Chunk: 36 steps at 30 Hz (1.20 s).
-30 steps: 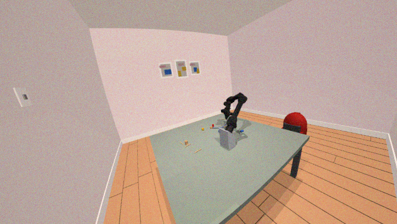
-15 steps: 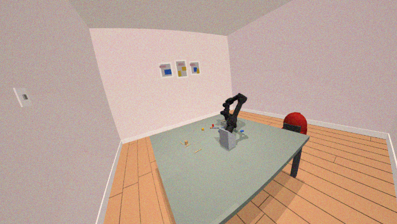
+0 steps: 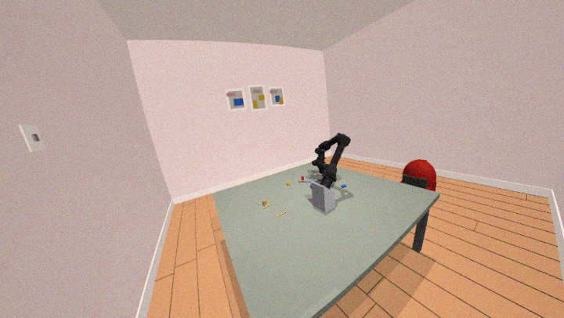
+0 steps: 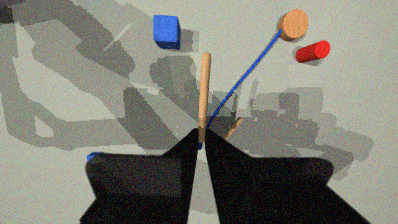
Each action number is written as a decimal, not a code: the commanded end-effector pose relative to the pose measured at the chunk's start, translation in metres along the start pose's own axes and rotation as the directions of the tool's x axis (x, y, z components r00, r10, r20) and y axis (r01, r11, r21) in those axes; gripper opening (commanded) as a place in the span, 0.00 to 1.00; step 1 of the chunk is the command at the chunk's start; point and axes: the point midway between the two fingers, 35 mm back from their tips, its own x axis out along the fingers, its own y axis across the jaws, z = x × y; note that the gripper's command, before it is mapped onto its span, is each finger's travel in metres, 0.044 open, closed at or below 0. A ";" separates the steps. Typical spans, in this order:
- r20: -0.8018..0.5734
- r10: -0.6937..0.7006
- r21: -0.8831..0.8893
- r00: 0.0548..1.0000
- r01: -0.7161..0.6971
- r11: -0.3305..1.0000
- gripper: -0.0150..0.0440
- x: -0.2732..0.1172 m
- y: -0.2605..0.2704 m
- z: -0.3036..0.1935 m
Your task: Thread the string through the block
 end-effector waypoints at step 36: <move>-0.124 0.007 0.004 0.992 -0.007 1.000 0.25 0.029 0.002 -0.011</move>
